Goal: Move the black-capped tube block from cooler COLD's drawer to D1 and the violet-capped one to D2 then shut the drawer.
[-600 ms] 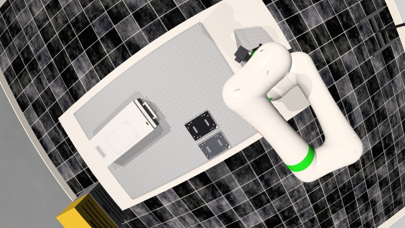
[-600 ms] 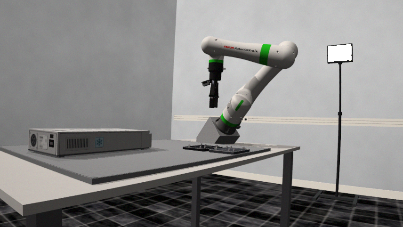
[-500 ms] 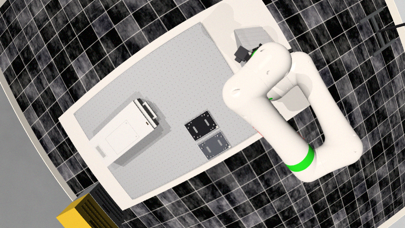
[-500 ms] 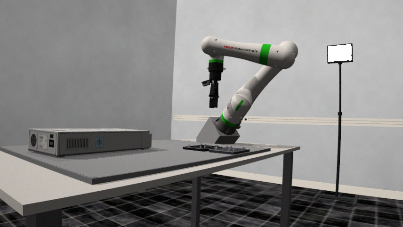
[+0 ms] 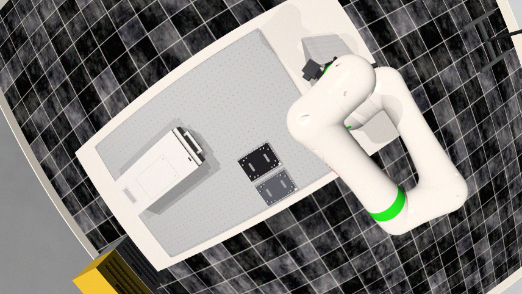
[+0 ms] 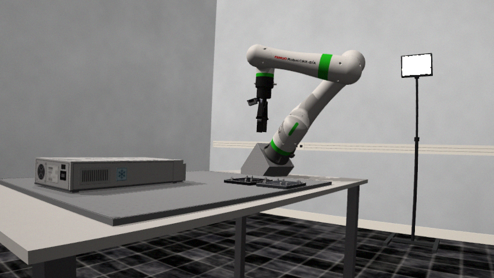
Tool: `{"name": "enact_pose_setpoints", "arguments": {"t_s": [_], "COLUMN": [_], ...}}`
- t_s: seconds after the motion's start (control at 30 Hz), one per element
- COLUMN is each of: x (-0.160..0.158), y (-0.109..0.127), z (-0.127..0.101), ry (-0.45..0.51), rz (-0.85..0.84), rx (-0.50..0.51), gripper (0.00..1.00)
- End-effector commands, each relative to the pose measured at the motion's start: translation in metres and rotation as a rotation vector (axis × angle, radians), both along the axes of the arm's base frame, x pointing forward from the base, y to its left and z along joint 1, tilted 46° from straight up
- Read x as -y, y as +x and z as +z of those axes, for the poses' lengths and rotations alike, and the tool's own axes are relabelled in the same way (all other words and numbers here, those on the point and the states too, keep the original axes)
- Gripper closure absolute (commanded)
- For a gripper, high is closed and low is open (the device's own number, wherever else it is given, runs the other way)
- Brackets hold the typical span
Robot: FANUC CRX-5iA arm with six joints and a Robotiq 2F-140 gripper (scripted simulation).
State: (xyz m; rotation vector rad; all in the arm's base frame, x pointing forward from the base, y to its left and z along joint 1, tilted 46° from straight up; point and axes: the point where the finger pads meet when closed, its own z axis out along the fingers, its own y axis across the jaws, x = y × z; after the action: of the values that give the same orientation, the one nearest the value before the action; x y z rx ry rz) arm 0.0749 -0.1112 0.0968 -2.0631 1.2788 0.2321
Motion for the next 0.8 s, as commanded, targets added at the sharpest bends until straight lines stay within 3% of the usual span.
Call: {"name": "enact_pose_setpoints", "arguments": {"t_s": [0.0, 0.43, 0.77], "x": [0.004, 0.026, 0.037], "y": [0.006, 0.051, 0.079], "z": [0.003, 0.019, 0.03], "ry": [-0.014, -0.069, -0.081], "rz": [0.038, 0.208, 0.248], "rx": [0.035, 0.194, 0.232], "gripper": [0.65, 0.65, 0.65]}}
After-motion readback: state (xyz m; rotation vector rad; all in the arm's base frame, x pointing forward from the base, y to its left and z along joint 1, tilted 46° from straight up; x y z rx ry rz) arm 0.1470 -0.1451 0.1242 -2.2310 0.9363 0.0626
